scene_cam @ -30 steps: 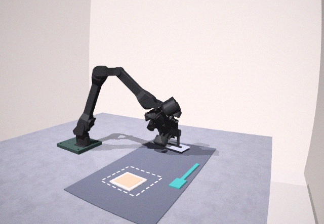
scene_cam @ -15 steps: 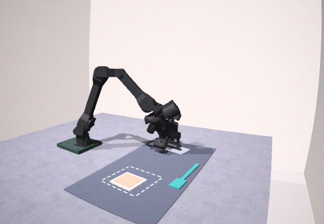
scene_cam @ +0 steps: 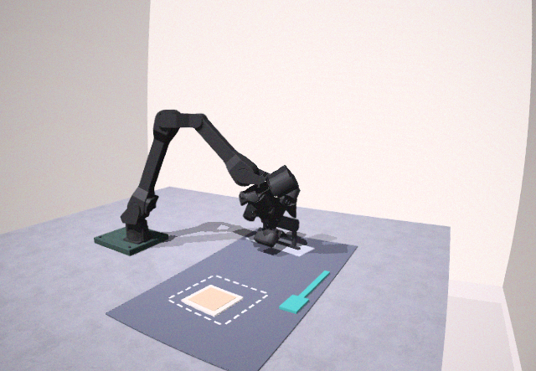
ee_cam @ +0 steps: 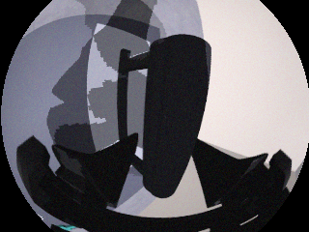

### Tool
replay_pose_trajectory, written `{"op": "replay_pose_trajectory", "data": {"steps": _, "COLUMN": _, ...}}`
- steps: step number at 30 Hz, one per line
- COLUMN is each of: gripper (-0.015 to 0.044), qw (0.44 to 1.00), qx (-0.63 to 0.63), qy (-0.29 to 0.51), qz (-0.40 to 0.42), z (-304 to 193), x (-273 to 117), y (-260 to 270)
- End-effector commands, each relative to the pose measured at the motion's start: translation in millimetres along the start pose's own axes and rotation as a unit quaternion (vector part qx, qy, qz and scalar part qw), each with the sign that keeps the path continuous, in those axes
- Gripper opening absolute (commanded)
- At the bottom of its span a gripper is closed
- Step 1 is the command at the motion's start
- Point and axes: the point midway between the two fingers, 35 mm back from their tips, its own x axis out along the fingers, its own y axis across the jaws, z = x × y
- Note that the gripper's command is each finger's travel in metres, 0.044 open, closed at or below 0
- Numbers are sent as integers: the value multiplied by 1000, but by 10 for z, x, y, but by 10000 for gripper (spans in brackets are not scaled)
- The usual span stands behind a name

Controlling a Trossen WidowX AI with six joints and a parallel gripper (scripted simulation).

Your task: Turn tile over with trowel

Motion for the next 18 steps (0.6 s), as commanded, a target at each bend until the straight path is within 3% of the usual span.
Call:
{"op": "replay_pose_trajectory", "data": {"steps": 1, "gripper": 300, "qw": 1000, "qx": -1, "qy": -1, "qz": 0, "z": -7, "x": -121, "y": -2}}
{"op": "replay_pose_trajectory", "data": {"steps": 6, "gripper": 300, "qw": 1000, "qx": 0, "qy": 0, "qz": 2, "z": -6, "x": -536, "y": 4}}
{"op": "replay_pose_trajectory", "data": {"steps": 12, "gripper": 300, "qw": 1000, "qx": 0, "qy": 1, "qz": 2, "z": 30, "x": -693, "y": -56}}
{"op": "replay_pose_trajectory", "data": {"steps": 18, "gripper": 300, "qw": 1000, "qx": 3, "qy": 6, "qz": 3, "z": 421, "x": -1465, "y": -459}}
